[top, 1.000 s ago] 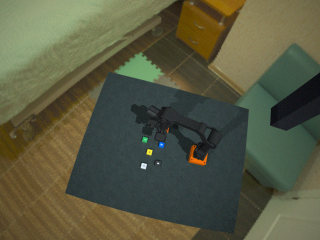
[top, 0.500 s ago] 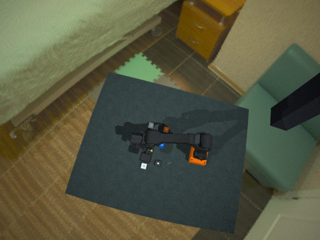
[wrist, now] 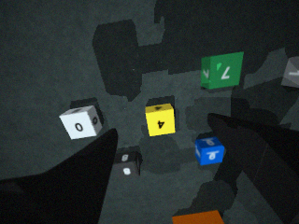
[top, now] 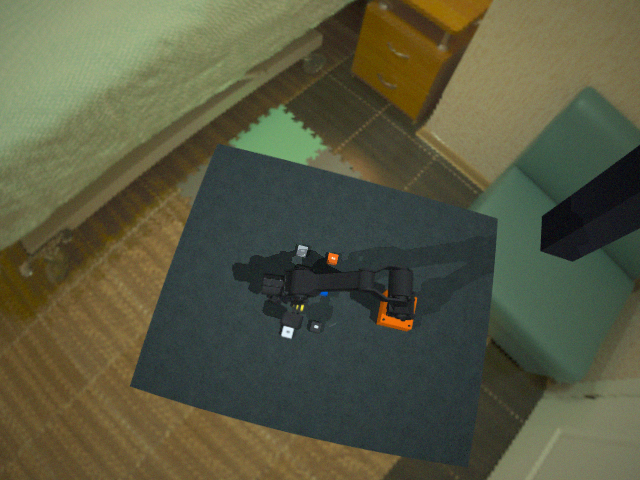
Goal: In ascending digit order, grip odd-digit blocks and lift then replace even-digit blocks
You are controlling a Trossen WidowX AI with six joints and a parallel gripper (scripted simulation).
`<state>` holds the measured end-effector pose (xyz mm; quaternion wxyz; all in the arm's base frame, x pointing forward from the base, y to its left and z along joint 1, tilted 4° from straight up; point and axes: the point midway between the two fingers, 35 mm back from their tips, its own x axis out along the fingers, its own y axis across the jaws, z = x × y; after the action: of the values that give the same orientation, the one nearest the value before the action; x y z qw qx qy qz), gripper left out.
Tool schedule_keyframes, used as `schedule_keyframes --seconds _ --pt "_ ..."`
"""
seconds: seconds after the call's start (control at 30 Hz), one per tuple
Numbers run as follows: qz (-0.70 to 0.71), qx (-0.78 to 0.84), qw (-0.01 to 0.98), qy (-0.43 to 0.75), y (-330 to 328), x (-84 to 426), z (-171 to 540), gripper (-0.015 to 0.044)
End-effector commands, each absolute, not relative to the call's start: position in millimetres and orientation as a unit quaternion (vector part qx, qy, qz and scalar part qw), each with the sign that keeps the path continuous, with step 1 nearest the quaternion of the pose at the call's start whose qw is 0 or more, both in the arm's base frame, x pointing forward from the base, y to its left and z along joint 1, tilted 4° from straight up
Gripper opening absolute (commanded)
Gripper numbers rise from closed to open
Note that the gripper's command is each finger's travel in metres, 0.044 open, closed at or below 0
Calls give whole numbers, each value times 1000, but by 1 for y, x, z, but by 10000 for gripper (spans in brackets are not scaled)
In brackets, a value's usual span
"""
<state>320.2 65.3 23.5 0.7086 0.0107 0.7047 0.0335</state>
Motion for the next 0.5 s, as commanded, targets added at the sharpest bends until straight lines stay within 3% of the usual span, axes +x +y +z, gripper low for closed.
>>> schedule_keyframes --seconds 0.0,0.47 --pt "33 12 706 708 66 318 16 400" --pt "33 12 706 708 67 318 -7 400"
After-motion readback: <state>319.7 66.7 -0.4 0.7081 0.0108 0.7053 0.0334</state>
